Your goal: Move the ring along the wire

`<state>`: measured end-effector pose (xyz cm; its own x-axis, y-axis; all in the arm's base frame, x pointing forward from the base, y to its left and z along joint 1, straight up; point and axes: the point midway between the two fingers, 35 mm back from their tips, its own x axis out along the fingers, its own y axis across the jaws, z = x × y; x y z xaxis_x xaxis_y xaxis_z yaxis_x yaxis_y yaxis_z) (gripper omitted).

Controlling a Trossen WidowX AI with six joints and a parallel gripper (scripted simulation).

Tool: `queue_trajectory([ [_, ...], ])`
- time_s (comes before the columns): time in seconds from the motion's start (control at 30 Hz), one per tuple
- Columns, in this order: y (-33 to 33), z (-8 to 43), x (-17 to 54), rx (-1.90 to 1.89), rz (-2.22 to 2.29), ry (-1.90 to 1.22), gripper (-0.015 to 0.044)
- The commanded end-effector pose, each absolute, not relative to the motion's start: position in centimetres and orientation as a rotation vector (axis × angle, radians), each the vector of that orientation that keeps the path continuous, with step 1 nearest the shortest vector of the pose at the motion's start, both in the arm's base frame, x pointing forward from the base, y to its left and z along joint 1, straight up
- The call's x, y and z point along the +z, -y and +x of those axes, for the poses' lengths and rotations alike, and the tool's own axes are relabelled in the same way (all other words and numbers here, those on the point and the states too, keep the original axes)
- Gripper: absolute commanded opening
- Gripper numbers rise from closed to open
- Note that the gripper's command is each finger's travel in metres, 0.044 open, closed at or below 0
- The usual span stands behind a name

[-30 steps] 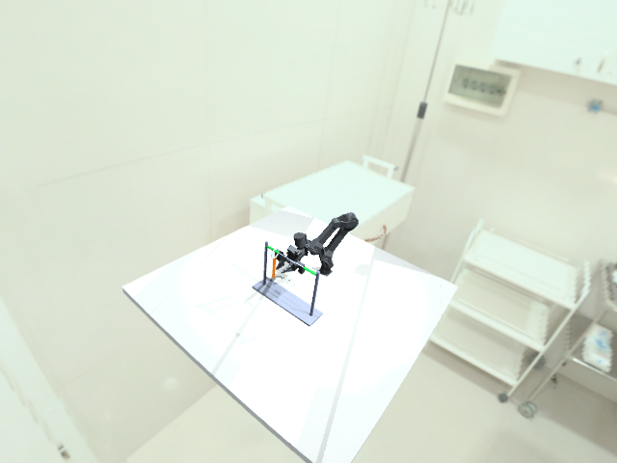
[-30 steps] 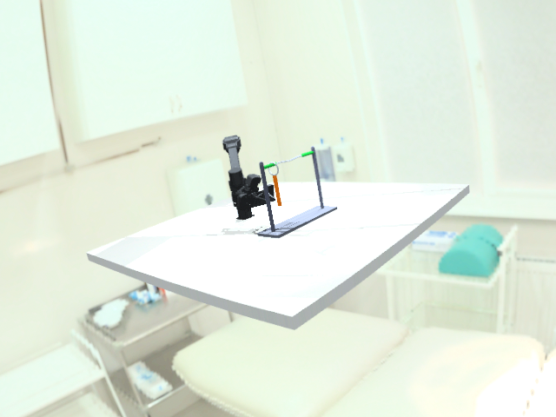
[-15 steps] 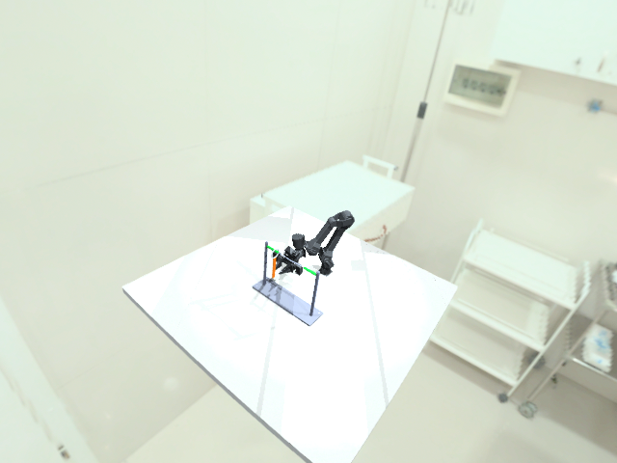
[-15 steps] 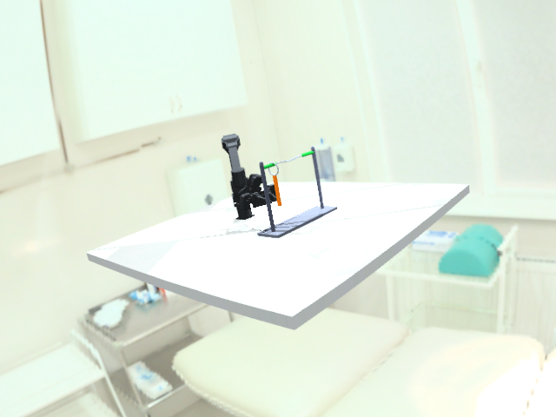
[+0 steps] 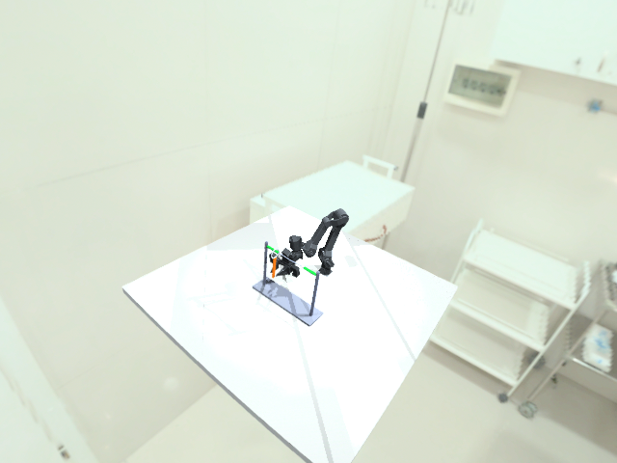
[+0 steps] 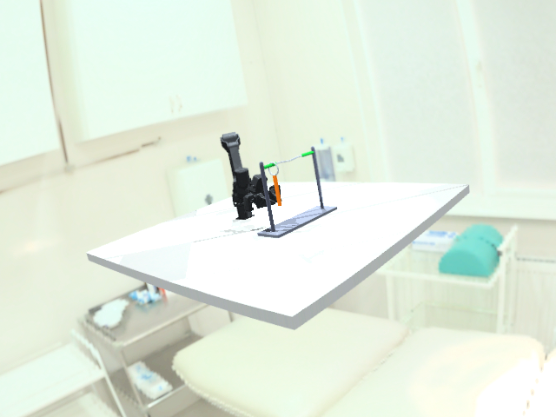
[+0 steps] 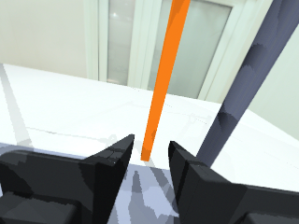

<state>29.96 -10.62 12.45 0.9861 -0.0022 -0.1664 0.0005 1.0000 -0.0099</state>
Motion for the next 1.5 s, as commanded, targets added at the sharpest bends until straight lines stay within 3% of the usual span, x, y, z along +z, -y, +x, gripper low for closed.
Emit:
queue_trajectory([
  [0.0, 10.7, 30.6, 12.6, -0.006, -0.011, -0.161, 0.016],
  [1.33, 10.4, 33.9, 11.7, -0.006, -0.01, -0.156, 0.016],
  [1.47, 10.3, 33.9, 11.6, -0.001, -0.011, -0.159, 0.0055],
])
